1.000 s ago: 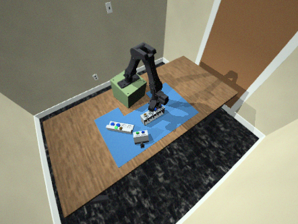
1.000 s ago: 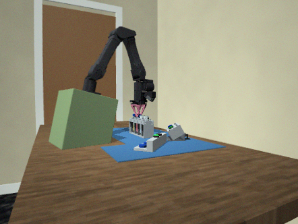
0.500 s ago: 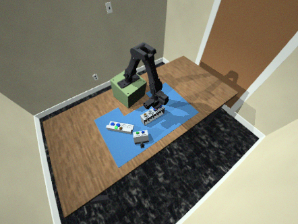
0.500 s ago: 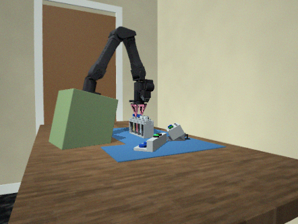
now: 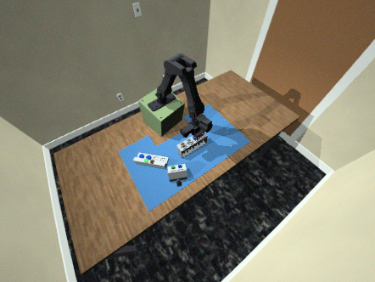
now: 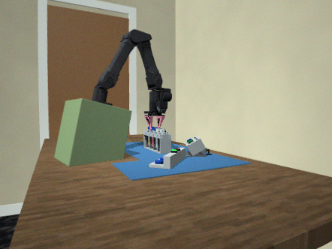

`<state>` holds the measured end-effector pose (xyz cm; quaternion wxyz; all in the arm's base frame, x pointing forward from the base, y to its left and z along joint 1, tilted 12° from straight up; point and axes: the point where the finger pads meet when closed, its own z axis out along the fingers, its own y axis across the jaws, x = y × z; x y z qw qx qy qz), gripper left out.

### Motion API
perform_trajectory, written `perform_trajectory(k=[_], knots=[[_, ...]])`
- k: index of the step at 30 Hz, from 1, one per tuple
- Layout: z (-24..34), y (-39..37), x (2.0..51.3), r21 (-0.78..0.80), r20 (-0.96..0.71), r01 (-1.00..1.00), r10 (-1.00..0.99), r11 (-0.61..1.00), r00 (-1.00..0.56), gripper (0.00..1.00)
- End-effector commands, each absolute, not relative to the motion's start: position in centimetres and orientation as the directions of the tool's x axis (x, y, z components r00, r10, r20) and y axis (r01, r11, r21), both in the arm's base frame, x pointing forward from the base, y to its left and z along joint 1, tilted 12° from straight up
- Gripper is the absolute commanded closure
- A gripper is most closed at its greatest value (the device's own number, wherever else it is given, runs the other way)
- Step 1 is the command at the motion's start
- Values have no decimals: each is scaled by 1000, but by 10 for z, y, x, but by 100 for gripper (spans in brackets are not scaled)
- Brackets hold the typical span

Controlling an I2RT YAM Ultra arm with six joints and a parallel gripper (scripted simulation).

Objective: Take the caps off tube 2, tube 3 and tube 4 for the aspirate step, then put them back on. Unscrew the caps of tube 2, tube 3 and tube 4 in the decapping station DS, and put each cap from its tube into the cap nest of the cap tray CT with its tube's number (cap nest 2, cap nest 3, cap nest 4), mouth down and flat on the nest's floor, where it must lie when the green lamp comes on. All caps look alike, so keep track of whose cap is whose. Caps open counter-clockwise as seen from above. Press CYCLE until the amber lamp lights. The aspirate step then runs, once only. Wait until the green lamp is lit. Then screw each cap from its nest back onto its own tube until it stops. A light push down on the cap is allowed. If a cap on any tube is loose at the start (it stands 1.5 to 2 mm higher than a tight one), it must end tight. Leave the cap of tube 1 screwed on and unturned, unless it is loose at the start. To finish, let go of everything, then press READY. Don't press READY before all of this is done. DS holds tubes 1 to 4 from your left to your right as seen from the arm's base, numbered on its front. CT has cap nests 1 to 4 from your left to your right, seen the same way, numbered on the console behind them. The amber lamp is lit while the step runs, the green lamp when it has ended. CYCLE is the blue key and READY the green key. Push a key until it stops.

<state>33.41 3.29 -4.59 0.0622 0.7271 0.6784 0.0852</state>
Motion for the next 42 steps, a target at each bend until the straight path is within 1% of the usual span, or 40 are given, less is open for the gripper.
perform_trajectory(k=[1,4,5,6,9,12,13,14,15,17,18,19,20,22,23,24,26,28,29,31,32,33,34,36,37,38,39,41,42], knots=[[-43,33,336,220,6,972,996,81,-84,51],[-43,33,336,216,-46,925,949,313,-311,51],[-43,33,336,215,-48,921,945,325,-322,51],[-43,33,336,210,-66,891,915,402,-398,51],[-43,33,336,210,-66,891,915,403,-398,51],[-43,33,336,188,-115,767,789,613,-603,51],[-43,33,336,187,-116,765,787,616,-606,51],[-43,33,337,177,-131,712,733,680,-667,51],[-43,33,337,177,-131,712,733,680,-667,51],[-43,33,336,155,-157,602,621,783,-768,51],[-43,33,336,153,-159,591,610,792,-776,51],[-43,33,336,139,-171,524,542,840,-823,51],[-43,33,336,139,-171,524,542,840,-823,51],[-43,33,336,112,-190,396,411,911,-892,51],[-43,33,336,109,-192,381,395,918,-898,51],[-43,33,336,93,-200,305,317,948,-927,51],[-43,33,336,93,-200,305,317,948,-927,51],[-43,33,336,58,-213,147,156,987,-965,51],[-43,33,336,58,-213,147,156,987,-965,51],[-43,33,336,25,-219,-2,4,1000,-976,51],[-43,32,336,22,-219,-15,-10,1000,-976,51],[-43,32,336,4,-221,-97,-93,995,-971,51],[-43,32,336,4,-221,-97,-93,995,-971,51],[-43,32,336,-29,-218,-240,-240,970,-946,51],[-43,32,336,-33,-218,-256,-257,966,-941,51],[-43,32,336,-51,-215,-334,-337,941,-917,51],[-43,32,336,-51,-215,-334,-337,941,-917,51],[-43,32,336,-82,-205,-465,-472,881,-858,51],[-43,32,336,-82,-205,-465,-472,881,-858,51]])
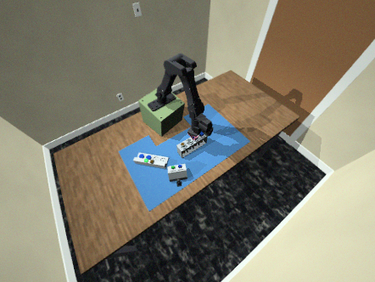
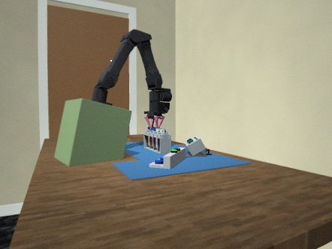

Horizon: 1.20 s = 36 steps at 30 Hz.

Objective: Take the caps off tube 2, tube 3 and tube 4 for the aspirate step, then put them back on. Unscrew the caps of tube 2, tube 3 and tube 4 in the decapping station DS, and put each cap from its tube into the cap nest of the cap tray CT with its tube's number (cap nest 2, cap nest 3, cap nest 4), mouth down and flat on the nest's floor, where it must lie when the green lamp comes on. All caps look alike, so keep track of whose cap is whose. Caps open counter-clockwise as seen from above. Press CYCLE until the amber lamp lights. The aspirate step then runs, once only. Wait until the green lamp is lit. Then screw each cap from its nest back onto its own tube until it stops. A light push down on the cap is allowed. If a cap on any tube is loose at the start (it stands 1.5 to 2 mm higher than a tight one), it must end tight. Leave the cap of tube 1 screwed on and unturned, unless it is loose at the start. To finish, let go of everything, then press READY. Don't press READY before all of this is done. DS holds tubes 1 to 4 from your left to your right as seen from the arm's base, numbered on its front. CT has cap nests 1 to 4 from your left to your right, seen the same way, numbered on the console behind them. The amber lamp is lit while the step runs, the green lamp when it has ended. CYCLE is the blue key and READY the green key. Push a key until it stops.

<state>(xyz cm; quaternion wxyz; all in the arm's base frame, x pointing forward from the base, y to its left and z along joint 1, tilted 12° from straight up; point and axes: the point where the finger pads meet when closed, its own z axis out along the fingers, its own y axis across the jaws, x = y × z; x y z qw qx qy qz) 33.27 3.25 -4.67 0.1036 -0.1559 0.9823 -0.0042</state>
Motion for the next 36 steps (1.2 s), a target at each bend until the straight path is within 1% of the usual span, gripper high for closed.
perform_trajectory(k=[1,3,4,5,6,8,18,19,31,33,35,36], knots=[[-43,32,336,-82,-205,-465,-472,881,-858,51],[-43,32,336,-117,-187,-612,-622,782,-760,51],[-43,32,336,-118,-186,-615,-626,779,-757,51],[-43,32,336,-133,-176,-676,-689,724,-703,51],[-43,32,336,-133,-176,-676,-689,724,-703,51],[-43,32,336,-157,-155,-771,-786,618,-598,51],[-43,32,336,-157,-155,-771,-786,618,-598,51],[-43,32,336,-157,-155,-771,-786,618,-598,100],[-43,32,336,-157,-155,-771,-786,618,-598,100],[-43,32,336,-141,-170,-707,-721,693,-672,100],[-43,32,336,-141,-170,-707,-721,693,-672,100],[-43,32,336,-132,-176,-673,-685,728,-707,100]])
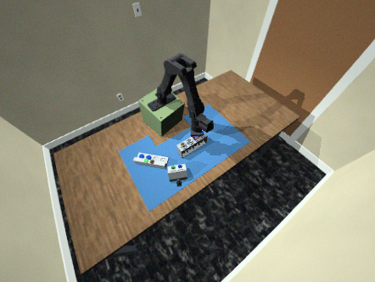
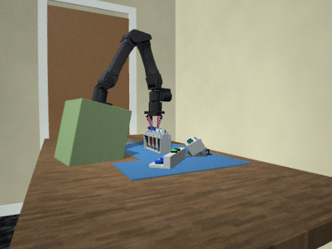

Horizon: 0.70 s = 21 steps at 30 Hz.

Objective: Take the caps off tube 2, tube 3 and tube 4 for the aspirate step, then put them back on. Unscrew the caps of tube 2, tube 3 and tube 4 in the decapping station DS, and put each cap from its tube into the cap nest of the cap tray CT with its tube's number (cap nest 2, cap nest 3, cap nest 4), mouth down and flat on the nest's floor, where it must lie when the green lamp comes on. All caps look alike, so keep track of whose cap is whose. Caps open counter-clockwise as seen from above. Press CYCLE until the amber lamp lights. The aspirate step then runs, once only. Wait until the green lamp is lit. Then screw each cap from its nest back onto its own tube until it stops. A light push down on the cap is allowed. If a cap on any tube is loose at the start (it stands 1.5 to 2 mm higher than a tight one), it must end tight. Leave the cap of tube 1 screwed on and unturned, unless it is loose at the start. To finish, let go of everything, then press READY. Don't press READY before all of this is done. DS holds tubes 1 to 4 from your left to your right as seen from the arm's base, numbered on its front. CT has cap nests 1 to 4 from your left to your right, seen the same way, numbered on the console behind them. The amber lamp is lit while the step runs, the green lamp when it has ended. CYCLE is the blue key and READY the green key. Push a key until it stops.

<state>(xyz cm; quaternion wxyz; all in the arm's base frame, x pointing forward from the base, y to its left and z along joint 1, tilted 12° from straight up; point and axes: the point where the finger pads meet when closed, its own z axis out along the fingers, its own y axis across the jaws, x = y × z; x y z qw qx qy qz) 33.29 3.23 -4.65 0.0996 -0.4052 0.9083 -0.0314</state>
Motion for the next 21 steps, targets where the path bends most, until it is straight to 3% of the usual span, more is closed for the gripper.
perform_trajectory(k=[1,11,21], knots=[[-43,32,336,-123,-183,-636,-648,761,-740,100],[-44,32,336,-21,-220,-204,-203,979,-954,100],[-44,32,336,66,-210,184,194,981,-958,100]])
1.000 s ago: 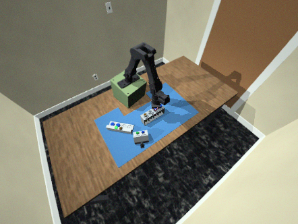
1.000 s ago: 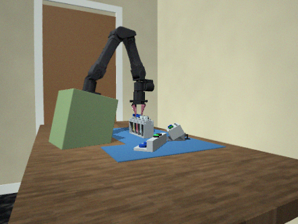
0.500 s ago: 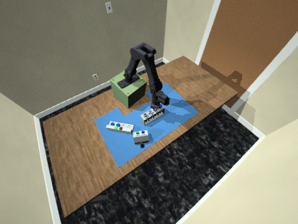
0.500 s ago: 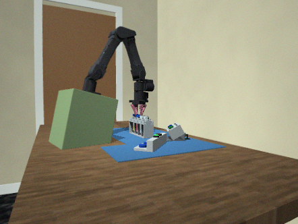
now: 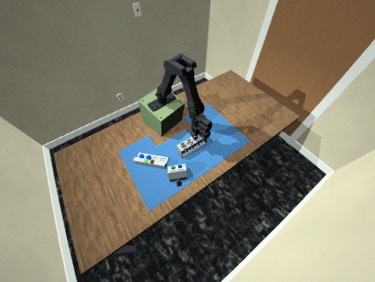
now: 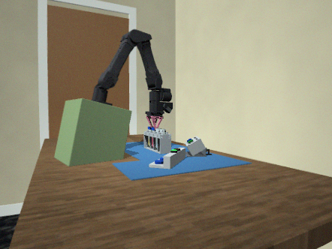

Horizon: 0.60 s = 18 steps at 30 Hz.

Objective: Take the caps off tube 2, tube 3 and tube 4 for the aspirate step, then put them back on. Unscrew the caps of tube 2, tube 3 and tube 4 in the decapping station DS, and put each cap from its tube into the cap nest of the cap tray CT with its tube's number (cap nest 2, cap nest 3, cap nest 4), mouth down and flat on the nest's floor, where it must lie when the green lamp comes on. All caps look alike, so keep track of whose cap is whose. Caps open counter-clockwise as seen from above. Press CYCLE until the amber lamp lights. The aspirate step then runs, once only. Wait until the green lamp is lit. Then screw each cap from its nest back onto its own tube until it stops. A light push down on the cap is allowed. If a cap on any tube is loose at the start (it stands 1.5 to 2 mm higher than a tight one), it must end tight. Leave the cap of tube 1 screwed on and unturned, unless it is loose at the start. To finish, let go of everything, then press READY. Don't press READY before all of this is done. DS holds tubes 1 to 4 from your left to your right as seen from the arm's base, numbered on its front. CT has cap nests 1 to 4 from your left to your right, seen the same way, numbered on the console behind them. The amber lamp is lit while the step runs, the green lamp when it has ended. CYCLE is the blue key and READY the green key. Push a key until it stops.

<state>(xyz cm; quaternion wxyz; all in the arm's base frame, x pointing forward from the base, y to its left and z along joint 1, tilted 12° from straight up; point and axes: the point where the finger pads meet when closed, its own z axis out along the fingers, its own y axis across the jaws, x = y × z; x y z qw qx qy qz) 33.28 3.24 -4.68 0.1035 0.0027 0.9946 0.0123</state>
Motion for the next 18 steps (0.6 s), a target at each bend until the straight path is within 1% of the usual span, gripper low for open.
perform_trajectory(k=[1,5,10,18], knots=[[-44,32,336,77,-207,231,243,970,-948,100],[-44,32,336,116,-187,415,430,902,-883,100],[-44,32,336,159,-153,621,640,768,-753,100],[-44,32,336,164,-148,644,664,747,-733,100]])
